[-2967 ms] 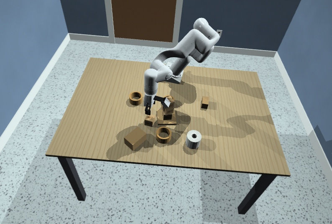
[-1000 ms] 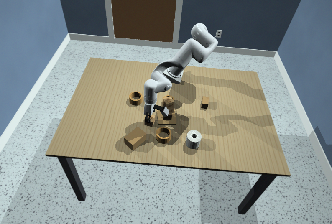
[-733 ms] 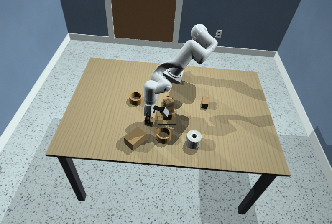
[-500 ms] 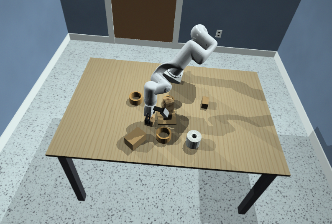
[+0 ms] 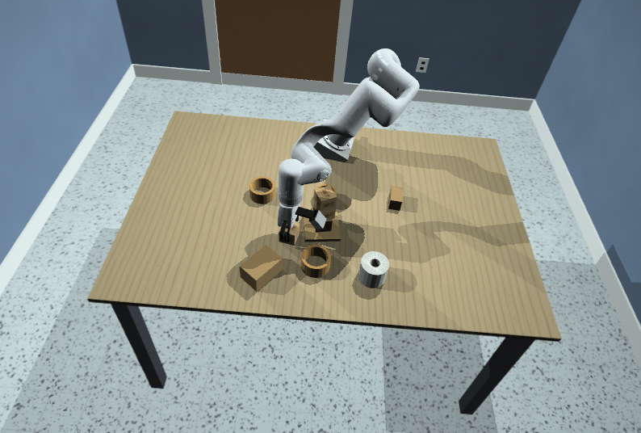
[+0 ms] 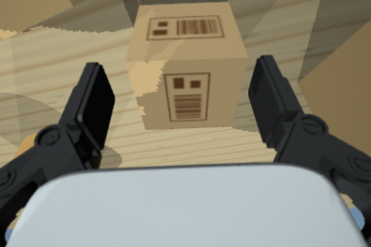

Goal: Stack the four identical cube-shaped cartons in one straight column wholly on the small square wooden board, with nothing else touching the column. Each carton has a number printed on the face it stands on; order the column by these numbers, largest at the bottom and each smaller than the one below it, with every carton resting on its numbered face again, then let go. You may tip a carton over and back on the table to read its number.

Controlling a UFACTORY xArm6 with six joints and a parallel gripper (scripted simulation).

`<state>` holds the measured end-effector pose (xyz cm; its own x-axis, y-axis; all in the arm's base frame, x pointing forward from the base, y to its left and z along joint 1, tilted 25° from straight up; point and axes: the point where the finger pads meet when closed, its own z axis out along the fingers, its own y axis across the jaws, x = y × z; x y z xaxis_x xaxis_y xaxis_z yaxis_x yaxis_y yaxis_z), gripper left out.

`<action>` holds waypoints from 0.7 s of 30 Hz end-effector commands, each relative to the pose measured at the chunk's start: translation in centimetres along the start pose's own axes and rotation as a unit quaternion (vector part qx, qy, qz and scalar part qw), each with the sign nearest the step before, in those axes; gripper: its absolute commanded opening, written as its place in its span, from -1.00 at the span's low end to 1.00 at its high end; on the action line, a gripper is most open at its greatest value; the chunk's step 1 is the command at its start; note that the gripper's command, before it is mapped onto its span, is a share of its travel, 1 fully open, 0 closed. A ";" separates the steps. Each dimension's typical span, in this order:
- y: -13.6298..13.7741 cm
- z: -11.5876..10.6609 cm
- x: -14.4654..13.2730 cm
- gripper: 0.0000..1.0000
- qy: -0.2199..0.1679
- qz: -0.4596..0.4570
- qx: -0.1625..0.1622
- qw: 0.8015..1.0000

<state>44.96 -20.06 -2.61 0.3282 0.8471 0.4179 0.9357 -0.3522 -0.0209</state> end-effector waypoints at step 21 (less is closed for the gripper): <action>0.1 0.5 0.0 1.00 -0.001 0.000 -0.002 1.000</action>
<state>45.01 -19.80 -3.21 0.3285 0.8473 0.4173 0.9356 -0.3523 -0.0212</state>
